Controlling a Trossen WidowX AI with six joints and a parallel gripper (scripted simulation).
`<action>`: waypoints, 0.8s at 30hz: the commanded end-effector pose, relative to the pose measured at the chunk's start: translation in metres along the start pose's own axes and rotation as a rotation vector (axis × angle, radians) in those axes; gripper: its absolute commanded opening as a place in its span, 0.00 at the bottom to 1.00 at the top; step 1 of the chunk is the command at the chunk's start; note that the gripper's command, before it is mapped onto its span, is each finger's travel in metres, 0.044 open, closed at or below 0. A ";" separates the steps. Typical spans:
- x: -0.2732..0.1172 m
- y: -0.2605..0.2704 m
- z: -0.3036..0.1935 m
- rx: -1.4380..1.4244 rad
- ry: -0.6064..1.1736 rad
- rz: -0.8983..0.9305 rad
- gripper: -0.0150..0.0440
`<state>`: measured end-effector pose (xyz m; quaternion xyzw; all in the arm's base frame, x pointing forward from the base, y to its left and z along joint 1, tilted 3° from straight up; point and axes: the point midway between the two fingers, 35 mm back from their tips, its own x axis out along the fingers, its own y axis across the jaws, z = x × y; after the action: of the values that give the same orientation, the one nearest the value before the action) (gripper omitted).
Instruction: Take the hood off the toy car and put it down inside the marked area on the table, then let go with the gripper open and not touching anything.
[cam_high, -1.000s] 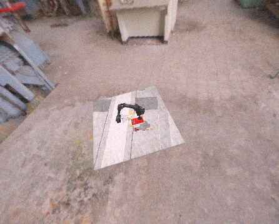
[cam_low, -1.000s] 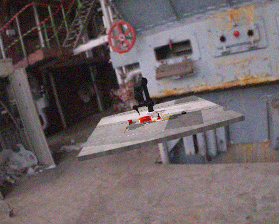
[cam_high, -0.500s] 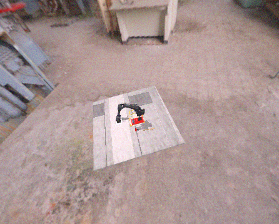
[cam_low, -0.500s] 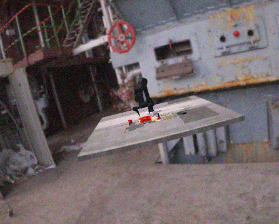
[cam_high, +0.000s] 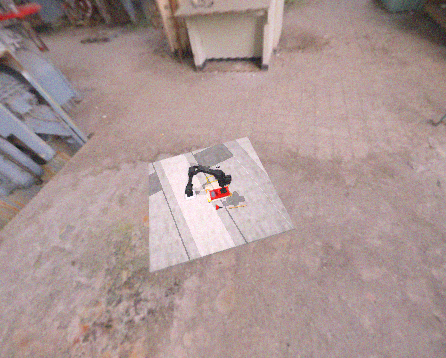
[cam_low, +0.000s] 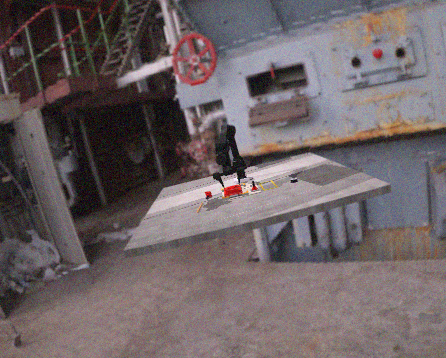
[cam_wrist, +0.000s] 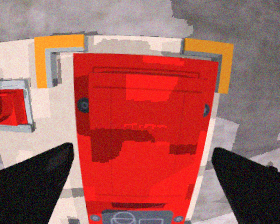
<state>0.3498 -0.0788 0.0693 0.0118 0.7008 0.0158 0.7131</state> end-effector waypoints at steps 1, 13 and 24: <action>0.004 0.000 -0.002 -0.002 0.005 -0.002 1.00; 0.008 0.000 -0.002 -0.002 0.005 -0.002 1.00; 0.014 0.000 -0.002 -0.002 0.005 -0.001 1.00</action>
<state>0.3494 -0.0784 0.0586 0.0116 0.7011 0.0162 0.7128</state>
